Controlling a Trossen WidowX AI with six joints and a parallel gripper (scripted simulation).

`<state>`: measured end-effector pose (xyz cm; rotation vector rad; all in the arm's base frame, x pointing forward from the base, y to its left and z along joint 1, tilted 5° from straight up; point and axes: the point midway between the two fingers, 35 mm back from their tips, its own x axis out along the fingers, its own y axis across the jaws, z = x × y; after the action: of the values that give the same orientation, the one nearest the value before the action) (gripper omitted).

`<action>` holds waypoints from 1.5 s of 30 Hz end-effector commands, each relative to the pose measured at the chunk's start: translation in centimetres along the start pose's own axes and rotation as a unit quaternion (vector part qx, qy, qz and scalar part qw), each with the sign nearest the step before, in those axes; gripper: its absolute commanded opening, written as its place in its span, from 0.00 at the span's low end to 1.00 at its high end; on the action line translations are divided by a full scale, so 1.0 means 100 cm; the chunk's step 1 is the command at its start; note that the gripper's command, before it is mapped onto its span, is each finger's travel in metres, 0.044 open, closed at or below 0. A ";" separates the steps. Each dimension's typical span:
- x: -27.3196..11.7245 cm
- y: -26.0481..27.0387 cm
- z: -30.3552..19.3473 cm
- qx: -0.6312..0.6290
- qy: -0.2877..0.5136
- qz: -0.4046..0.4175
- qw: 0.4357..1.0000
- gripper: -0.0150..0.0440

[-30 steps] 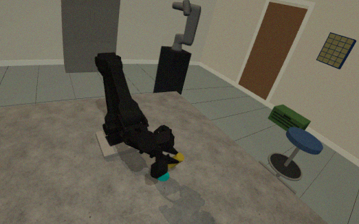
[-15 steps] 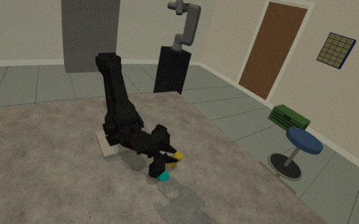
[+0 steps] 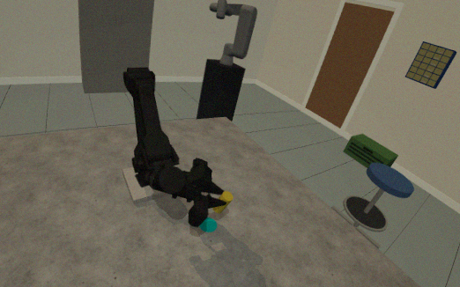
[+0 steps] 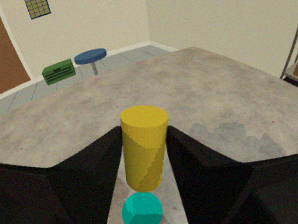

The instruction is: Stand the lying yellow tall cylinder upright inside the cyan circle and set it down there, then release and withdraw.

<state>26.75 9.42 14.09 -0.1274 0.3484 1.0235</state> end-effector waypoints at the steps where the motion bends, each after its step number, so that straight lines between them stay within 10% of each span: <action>1: -0.002 0.003 0.001 -0.009 -0.012 0.003 1.000 0.43; 45: -0.025 0.024 -0.005 -0.078 -0.109 0.020 0.991 0.43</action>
<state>23.59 8.43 14.58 -0.1430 0.0861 1.0857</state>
